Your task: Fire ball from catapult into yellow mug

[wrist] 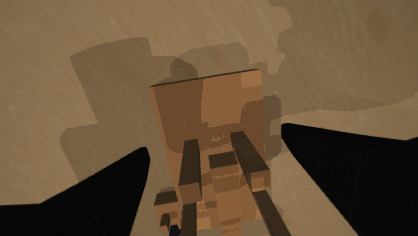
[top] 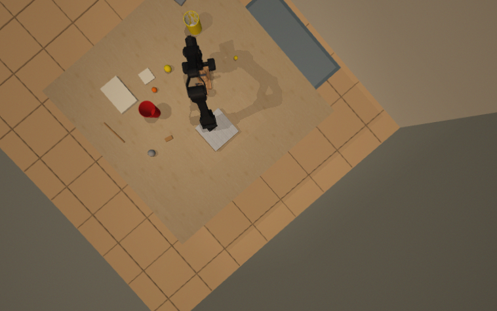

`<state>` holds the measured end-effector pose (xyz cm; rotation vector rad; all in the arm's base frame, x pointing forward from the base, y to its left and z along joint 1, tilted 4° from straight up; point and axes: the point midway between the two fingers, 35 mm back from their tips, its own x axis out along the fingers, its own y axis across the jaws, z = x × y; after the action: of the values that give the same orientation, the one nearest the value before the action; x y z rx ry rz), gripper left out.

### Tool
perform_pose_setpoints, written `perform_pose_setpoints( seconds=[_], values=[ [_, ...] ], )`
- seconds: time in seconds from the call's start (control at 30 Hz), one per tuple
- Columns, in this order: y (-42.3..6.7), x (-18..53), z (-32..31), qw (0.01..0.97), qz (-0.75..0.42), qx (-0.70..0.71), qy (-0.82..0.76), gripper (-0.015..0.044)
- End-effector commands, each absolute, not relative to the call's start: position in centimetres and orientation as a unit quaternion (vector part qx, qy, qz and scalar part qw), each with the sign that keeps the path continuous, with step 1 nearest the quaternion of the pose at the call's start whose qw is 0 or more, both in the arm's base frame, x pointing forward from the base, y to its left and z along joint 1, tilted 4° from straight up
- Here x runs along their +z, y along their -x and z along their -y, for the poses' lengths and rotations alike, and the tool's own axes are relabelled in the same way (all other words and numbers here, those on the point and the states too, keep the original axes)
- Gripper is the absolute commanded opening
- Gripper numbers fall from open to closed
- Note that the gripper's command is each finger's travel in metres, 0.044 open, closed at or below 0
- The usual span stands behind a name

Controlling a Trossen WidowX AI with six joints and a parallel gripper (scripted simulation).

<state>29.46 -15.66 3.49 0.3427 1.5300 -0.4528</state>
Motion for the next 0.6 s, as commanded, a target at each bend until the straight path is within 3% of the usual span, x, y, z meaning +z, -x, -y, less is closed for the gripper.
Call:
perform_pose_setpoints(
  seconds=[0.0,0.13,0.5,0.57],
  values=[
    [-29.23,2.78,15.6,0.68,-0.688,-0.2,-0.152,0.044],
    [-29.23,2.78,15.6,0.68,-0.688,-0.2,-0.152,0.044],
    [-29.37,3.14,15.63,0.683,-0.685,-0.202,-0.153,0.0151],
    [-29.37,3.14,15.63,0.683,-0.685,-0.202,-0.153,0.0138]
  ],
)
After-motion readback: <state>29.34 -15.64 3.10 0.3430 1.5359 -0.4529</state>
